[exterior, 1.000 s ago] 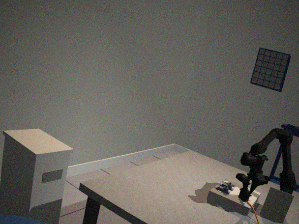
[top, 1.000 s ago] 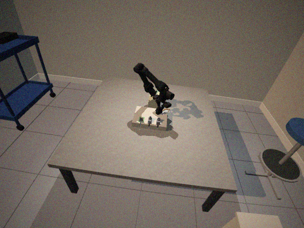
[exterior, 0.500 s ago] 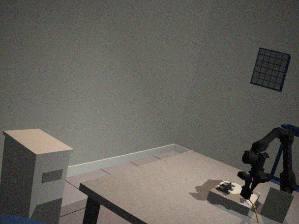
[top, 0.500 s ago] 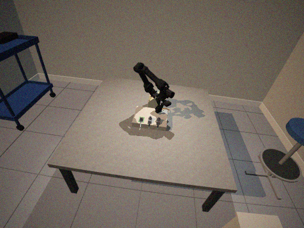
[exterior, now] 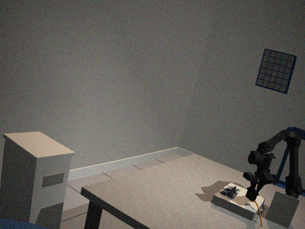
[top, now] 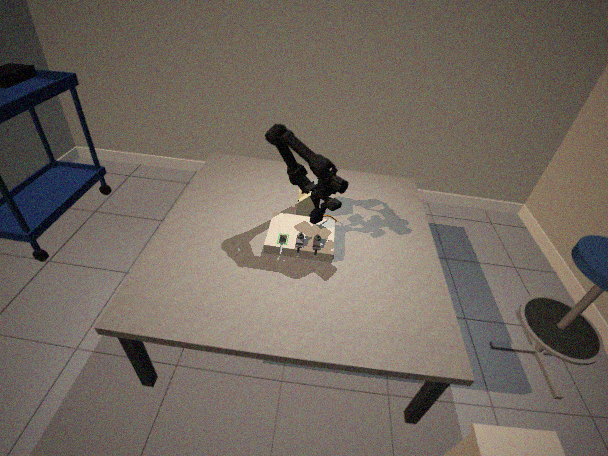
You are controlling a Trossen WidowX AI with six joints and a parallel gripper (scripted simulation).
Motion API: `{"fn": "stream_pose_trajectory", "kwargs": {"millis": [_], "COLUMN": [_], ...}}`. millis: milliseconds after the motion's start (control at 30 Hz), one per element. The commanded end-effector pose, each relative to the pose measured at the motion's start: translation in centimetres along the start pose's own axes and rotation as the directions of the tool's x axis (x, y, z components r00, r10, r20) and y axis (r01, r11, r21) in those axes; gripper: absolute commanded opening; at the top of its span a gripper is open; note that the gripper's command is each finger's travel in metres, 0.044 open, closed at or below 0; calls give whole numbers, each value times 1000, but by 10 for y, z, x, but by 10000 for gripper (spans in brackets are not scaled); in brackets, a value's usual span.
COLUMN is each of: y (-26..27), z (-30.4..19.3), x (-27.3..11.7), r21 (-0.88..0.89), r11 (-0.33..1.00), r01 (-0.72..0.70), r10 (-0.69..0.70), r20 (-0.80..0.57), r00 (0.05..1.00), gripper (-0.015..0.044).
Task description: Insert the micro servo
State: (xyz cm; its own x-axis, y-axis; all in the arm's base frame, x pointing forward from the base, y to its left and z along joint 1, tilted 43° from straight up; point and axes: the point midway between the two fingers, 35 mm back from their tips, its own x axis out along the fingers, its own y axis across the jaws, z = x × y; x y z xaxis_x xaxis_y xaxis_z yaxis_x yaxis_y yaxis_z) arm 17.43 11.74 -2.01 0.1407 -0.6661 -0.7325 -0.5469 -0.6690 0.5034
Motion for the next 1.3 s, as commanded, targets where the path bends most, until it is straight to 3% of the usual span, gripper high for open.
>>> {"fn": "stream_pose_trajectory", "kwargs": {"millis": [0, 433, 1267], "y": [-10, -31, 62], "z": [-7, -28, -110], "x": [-2, -2, -1], "r21": [2, 3, 2], "r11": [1000, 1000, 1000], "r01": [7, 8, 2], "r10": [-7, -8, -2], "r20": [-1, -2, -6], "r00": [1000, 1000, 1000], "gripper": [0, 0, 0]}}
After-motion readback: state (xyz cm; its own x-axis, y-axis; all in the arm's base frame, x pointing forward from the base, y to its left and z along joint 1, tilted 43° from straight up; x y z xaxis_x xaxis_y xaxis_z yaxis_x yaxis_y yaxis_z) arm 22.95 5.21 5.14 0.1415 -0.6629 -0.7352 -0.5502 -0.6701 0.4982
